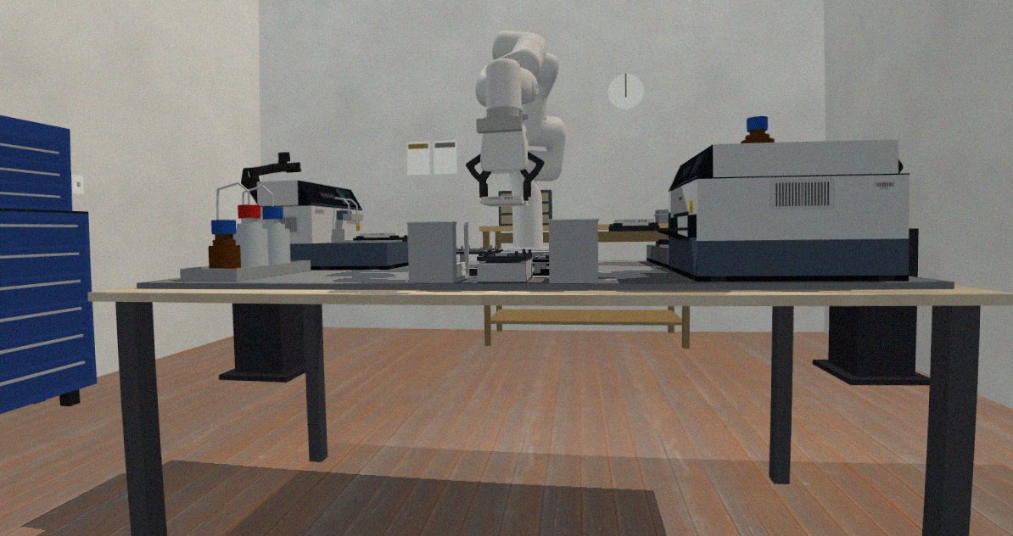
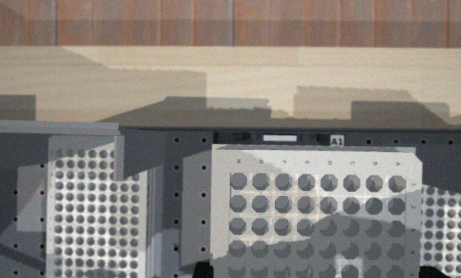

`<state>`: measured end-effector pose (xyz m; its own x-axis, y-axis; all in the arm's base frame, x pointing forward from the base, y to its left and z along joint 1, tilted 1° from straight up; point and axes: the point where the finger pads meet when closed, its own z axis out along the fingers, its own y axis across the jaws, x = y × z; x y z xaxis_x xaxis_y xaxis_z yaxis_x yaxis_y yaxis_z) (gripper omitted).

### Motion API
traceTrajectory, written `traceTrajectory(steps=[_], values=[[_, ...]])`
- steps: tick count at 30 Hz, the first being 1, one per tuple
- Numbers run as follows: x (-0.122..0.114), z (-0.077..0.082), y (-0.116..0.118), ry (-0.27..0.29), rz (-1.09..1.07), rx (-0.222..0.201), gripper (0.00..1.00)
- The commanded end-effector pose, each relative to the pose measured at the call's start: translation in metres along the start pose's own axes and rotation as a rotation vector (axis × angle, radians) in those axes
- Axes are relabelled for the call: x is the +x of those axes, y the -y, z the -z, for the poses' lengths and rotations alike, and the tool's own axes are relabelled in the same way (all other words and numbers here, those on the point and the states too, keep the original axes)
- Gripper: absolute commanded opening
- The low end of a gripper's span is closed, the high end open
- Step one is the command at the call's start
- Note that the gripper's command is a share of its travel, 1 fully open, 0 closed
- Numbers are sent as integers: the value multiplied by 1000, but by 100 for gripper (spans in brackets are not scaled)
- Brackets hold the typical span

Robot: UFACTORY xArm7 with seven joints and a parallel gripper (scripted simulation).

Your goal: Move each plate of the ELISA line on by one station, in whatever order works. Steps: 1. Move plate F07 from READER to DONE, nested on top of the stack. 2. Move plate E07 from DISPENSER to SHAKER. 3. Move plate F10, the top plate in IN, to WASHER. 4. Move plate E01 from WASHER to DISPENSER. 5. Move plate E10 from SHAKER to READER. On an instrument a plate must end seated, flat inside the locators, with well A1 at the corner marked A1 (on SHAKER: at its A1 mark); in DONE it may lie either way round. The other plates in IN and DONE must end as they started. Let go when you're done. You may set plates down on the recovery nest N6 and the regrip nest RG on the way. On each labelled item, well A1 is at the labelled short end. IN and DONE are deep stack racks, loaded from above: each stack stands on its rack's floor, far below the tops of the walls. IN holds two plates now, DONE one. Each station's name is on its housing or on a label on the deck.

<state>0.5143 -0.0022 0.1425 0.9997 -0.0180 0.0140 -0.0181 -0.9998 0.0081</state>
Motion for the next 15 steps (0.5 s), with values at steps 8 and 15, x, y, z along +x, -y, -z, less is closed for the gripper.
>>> traceTrajectory(steps=[8, 15], values=[[2, -8, 0, -7, 0, 1, 0], [2, -18, 0, -7, 0, 1, 0]])
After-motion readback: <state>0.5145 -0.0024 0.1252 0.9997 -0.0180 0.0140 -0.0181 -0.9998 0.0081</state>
